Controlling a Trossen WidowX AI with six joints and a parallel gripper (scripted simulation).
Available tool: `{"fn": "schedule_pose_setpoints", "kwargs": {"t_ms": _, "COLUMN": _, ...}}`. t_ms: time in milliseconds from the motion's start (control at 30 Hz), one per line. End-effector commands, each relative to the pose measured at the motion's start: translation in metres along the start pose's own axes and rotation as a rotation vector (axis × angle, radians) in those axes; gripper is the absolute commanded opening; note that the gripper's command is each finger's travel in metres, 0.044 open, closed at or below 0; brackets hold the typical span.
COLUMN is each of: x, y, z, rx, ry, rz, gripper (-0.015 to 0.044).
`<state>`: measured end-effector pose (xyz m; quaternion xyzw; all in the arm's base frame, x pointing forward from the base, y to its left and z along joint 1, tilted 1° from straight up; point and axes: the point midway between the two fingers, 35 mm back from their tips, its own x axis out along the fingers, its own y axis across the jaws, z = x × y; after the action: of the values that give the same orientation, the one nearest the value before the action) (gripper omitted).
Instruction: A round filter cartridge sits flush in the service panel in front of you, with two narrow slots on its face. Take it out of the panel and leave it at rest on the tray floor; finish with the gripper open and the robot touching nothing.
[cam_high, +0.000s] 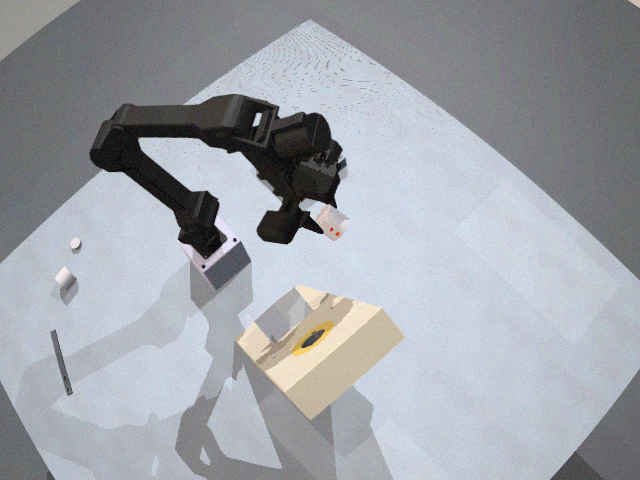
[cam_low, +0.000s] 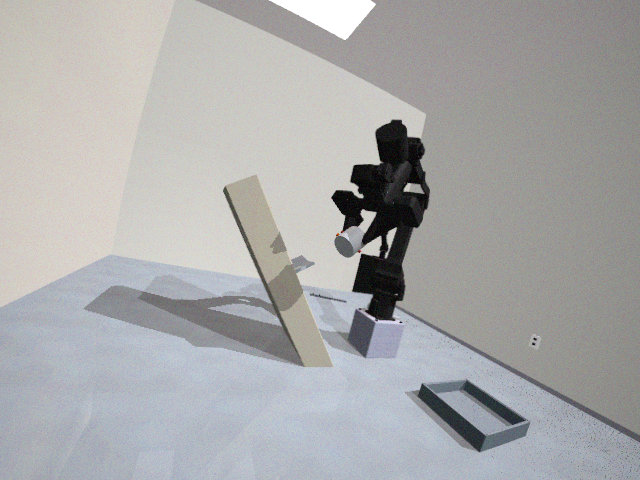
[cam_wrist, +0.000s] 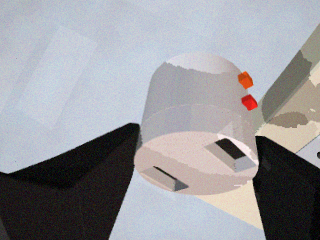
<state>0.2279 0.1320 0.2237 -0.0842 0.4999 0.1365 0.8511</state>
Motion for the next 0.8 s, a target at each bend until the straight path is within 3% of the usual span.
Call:
{"fn": "schedule_pose_setpoints", "kwargs": {"t_ms": 0, "x": 0.000, "y": 0.019, "z": -0.004, "rx": -0.085, "ry": -0.008, "rz": 0.053, "gripper": 0.0000}}
{"fn": "schedule_pose_setpoints", "kwargs": {"t_ms": 767, "x": -0.005, "y": 0.127, "z": -0.066, "rx": -0.636, "ry": -0.022, "rz": 0.373, "gripper": 0.0000}}
